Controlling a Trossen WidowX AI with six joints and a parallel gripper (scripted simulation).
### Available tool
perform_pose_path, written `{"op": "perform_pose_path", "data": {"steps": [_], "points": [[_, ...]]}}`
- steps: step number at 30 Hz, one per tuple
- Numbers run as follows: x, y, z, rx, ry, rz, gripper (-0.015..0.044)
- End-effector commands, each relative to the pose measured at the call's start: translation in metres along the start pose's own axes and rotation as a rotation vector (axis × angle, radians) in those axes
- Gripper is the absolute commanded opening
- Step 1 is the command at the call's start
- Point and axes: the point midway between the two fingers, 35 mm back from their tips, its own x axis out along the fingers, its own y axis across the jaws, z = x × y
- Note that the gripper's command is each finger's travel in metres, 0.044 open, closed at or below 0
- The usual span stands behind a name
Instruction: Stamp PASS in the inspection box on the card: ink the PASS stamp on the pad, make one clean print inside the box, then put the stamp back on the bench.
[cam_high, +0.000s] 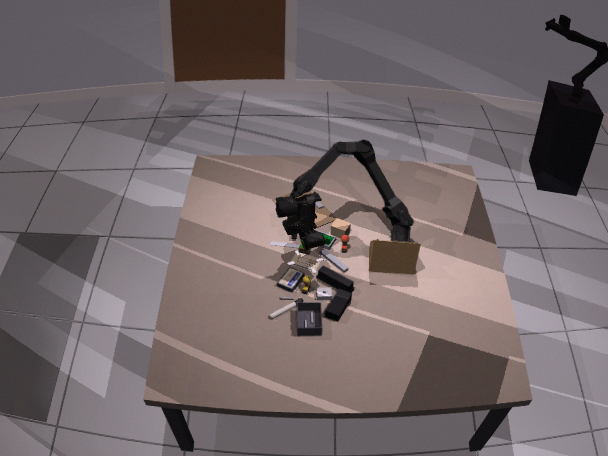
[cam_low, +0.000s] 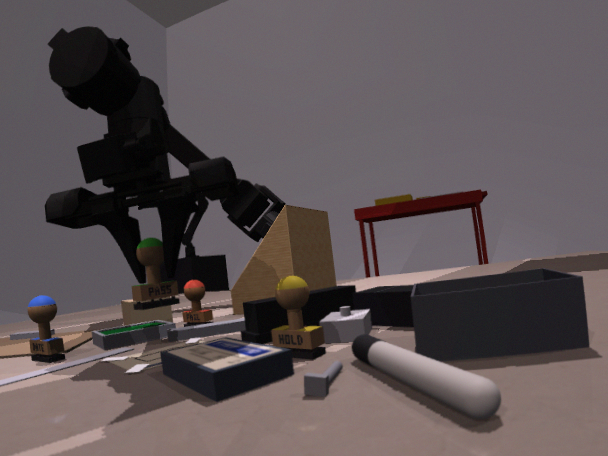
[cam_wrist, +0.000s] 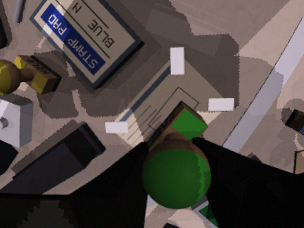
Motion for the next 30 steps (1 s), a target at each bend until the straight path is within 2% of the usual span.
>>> {"op": "perform_pose_path", "data": {"steps": [1, 30], "points": [[0.002, -0.001, 0.0, -0.004, -0.001, -0.005, 0.0], [0.021, -0.002, -0.001, -0.005, -0.001, -0.006, 0.0]]}}
